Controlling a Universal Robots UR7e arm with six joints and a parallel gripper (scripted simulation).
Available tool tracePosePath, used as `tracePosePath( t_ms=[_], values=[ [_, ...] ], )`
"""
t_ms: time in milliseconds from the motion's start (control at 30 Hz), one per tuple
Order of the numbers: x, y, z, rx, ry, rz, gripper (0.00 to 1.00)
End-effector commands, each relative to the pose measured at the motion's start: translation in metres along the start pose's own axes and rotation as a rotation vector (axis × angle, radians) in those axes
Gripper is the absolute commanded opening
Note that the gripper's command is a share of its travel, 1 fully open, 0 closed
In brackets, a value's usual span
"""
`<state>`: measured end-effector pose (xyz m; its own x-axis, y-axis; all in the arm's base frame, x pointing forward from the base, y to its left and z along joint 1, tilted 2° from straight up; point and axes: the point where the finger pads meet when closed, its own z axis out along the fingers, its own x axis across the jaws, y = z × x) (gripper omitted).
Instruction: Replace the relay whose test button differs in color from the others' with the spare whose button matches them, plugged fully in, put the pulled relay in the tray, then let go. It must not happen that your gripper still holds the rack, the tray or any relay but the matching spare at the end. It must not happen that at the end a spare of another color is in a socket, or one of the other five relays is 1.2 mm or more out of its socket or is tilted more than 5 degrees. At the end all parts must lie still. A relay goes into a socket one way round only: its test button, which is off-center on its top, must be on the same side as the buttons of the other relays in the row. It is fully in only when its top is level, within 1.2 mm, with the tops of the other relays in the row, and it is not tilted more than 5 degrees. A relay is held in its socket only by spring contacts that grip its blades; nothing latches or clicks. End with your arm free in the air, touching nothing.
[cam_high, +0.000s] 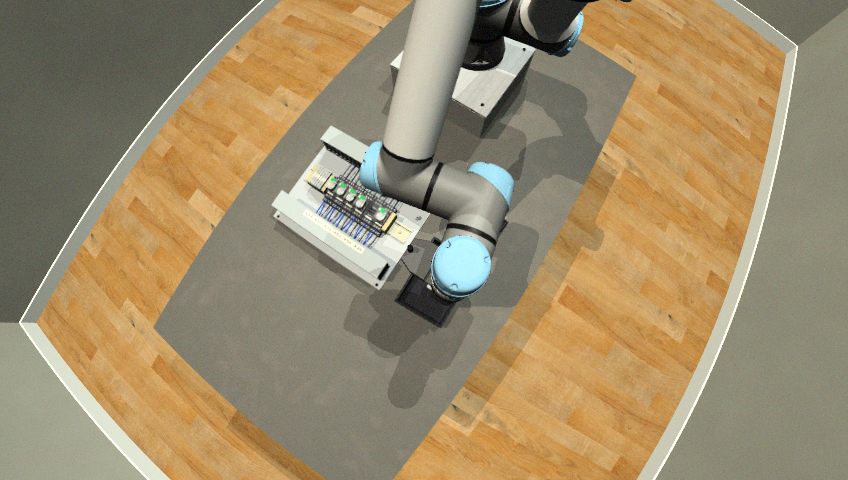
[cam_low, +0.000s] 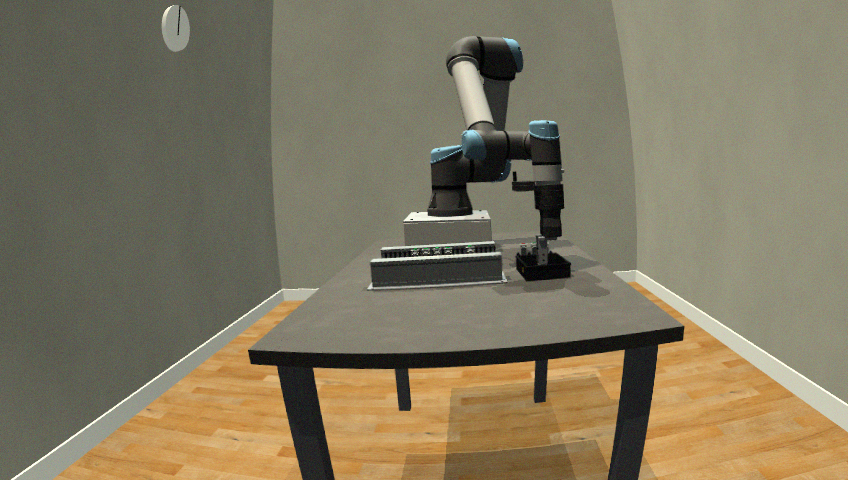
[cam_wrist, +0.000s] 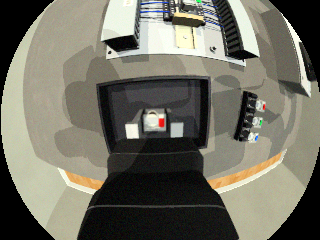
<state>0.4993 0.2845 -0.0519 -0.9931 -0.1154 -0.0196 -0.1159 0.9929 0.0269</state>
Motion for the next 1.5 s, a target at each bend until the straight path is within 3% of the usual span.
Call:
tracePosePath(
  t_ms=[0,1467],
  values=[
    [-0.0006,0.0003,-0.0038,-0.001,-0.002,0.0,0.0],
    [-0.0006,0.0004,-0.002,-0.001,-0.002,0.0,0.0]
  ],
)
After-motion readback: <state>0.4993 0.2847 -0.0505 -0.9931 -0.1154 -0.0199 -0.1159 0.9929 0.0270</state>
